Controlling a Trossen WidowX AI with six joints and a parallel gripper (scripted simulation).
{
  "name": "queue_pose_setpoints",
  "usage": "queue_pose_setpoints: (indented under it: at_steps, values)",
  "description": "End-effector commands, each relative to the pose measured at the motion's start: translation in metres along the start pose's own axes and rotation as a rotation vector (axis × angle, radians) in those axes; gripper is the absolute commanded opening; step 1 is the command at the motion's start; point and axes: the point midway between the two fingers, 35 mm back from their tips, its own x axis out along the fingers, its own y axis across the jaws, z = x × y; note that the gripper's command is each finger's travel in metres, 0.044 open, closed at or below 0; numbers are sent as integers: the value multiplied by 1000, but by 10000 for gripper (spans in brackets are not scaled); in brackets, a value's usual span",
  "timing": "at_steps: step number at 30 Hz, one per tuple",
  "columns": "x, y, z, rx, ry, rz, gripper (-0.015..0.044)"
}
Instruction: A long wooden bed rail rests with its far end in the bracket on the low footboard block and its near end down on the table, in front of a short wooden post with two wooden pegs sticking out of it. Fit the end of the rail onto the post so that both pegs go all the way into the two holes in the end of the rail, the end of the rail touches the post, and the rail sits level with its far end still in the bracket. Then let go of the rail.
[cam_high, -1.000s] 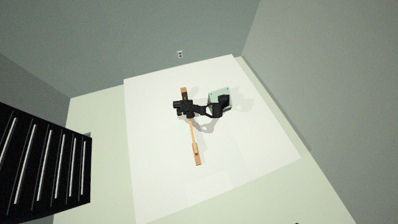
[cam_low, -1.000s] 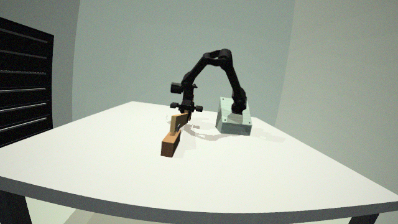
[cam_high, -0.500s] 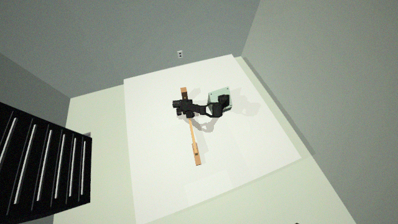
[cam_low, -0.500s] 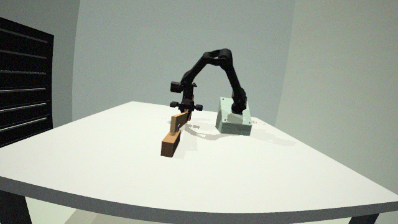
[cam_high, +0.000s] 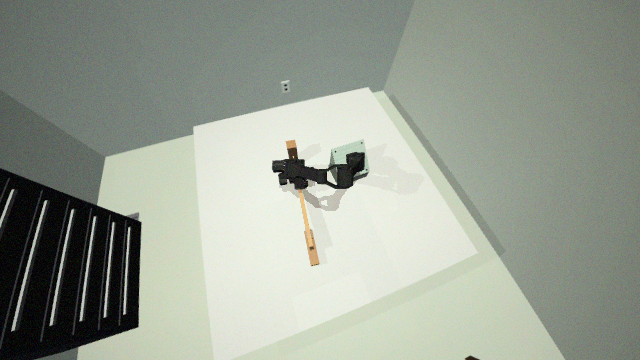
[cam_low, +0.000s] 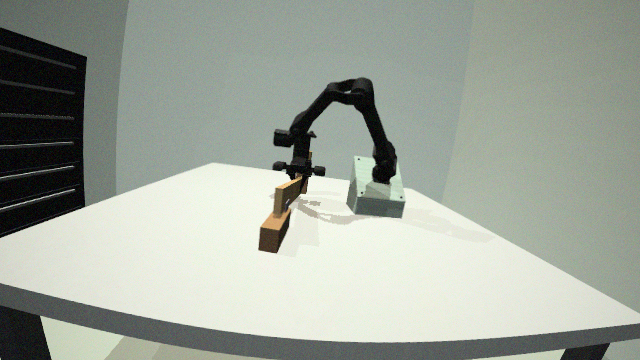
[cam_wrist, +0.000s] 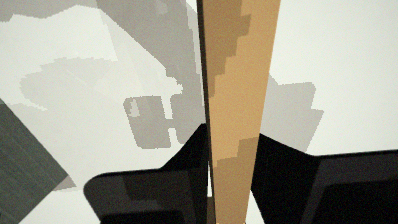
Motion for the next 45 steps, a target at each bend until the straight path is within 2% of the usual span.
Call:
queue_pose_setpoints:
  at_steps: [1, 45]
  values:
    - [-10, -9, 2, -6, -8, -28, 0]
    - [-32, -9, 2, -6, -7, -28, 0]
